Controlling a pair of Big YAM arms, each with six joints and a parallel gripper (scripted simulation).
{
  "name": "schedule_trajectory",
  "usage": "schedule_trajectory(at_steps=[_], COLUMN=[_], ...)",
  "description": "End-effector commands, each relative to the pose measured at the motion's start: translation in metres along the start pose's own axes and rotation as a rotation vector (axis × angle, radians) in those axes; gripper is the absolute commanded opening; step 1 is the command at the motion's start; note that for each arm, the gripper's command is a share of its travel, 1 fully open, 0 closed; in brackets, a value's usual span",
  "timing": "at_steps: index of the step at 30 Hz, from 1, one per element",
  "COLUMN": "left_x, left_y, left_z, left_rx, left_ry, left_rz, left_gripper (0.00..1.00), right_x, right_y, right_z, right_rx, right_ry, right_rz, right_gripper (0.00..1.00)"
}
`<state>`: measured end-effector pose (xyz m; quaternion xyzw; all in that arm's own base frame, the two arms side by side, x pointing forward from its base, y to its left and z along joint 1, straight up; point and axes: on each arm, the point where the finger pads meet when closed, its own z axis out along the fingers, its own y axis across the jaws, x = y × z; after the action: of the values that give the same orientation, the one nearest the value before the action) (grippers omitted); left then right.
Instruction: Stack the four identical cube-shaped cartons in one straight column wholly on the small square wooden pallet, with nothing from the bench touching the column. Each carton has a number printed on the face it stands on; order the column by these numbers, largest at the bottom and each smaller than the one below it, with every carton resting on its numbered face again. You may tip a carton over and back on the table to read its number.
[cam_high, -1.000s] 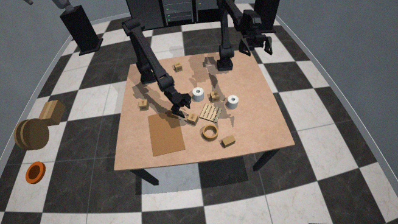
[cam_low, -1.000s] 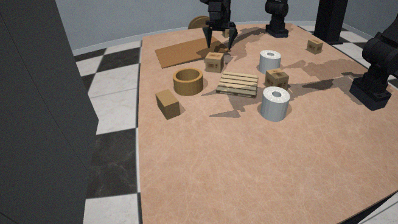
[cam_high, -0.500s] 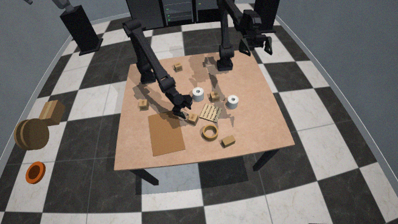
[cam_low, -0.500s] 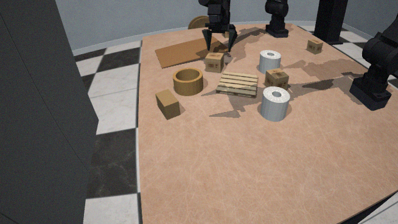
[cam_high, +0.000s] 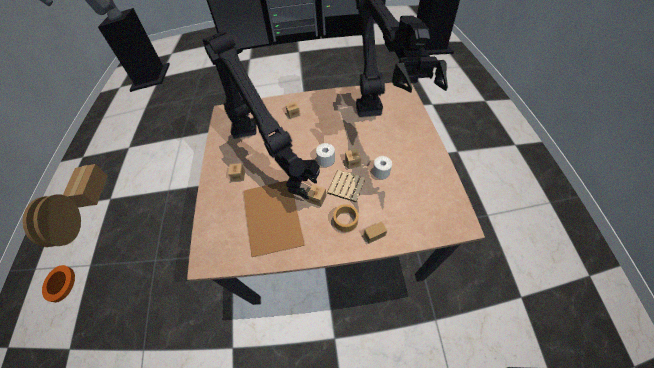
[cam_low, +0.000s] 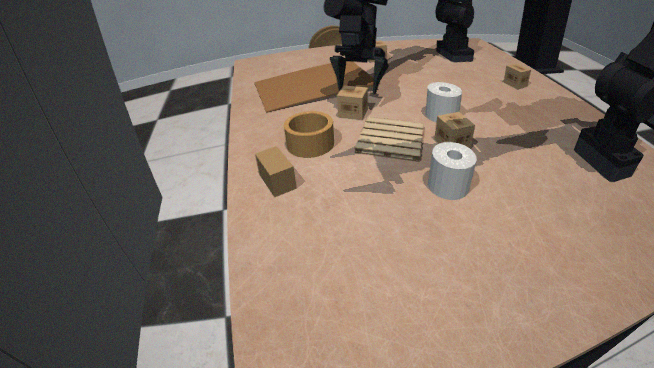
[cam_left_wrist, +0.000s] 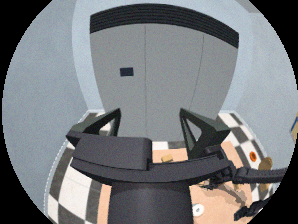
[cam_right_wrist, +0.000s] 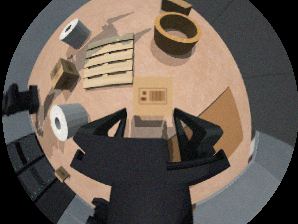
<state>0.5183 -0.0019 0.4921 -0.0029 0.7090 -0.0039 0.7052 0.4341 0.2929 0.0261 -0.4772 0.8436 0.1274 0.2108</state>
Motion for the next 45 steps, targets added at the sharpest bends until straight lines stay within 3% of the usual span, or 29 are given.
schedule_trajectory(at_steps=[1, 26, 37, 38, 45], left_x=[-0.006, -0.006, -0.006, -0.006, -0.006], left_y=[0.001, 0.001, 0.001, 0.001, 0.001], left_z=[0.0, 0.0, 0.0, 0.0, 0.0], left_rx=[-0.001, -0.001, -0.001, -0.001, -0.001], left_ry=[-0.016, -0.016, -0.016, -0.016, -0.016], left_rz=[0.01, 0.01, 0.01, 0.01, 0.01], left_gripper=[1.0, 1.0, 1.0, 1.0, 1.0], right_x=[-0.033, -0.034, -0.035, -0.035, -0.03], right_y=[-0.009, -0.009, -0.014, -0.014, -0.009], right_z=[0.005, 0.04, 0.035, 0.035, 0.024], right_rx=[0.021, 0.02, 0.028, 0.028, 0.031], right_ry=[-0.05, -0.051, -0.058, -0.058, -0.065], right_rz=[-0.011, -0.011, -0.005, -0.005, -0.007], right_gripper=[0.79, 0.79, 0.79, 0.71, 0.63])
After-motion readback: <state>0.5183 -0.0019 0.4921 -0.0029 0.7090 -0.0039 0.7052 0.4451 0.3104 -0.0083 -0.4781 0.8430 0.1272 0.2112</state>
